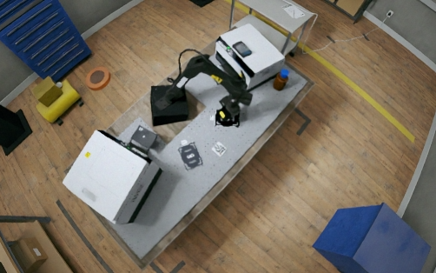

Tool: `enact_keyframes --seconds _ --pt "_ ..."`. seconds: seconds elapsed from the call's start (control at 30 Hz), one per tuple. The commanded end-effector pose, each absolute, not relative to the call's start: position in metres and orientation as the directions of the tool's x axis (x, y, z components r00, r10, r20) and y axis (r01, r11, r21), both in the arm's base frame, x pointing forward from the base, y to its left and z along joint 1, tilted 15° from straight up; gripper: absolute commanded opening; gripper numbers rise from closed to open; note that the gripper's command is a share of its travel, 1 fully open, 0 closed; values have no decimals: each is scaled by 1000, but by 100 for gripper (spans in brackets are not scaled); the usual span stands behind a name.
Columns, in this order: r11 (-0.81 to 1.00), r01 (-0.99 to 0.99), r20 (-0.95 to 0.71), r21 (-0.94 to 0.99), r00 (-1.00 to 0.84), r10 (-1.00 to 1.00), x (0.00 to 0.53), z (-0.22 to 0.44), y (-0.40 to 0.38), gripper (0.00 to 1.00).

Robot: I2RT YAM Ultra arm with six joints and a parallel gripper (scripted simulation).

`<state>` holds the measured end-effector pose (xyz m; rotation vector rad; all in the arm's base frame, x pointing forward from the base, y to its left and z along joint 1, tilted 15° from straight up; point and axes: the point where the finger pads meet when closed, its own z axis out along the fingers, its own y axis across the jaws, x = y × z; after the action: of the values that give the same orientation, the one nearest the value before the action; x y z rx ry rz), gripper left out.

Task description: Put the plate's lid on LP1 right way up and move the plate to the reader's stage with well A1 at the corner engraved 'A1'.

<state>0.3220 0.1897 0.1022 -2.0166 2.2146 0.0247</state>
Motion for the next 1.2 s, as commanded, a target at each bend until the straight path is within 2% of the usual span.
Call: enact_keyframes --seconds 0.0,0.33,0.37,0.8,0.9,0.93,1.17 --pt "160 -985 -136 -71 -149 -979 331 99 182 86" --pt "250 -968 -130 -38 -243 -961 334 90 163 86" --pt "262 -962 -164 -78 -247 -955 344 106 165 86" --pt "402 -916 -140 -10 -397 -907 349 82 133 86" --pt "412 -911 -143 -11 -407 -902 350 83 131 86" --pt "423 -905 -179 -48 -409 -895 360 102 131 86" --pt "494 -869 -165 -13 -485 -858 364 86 113 86"
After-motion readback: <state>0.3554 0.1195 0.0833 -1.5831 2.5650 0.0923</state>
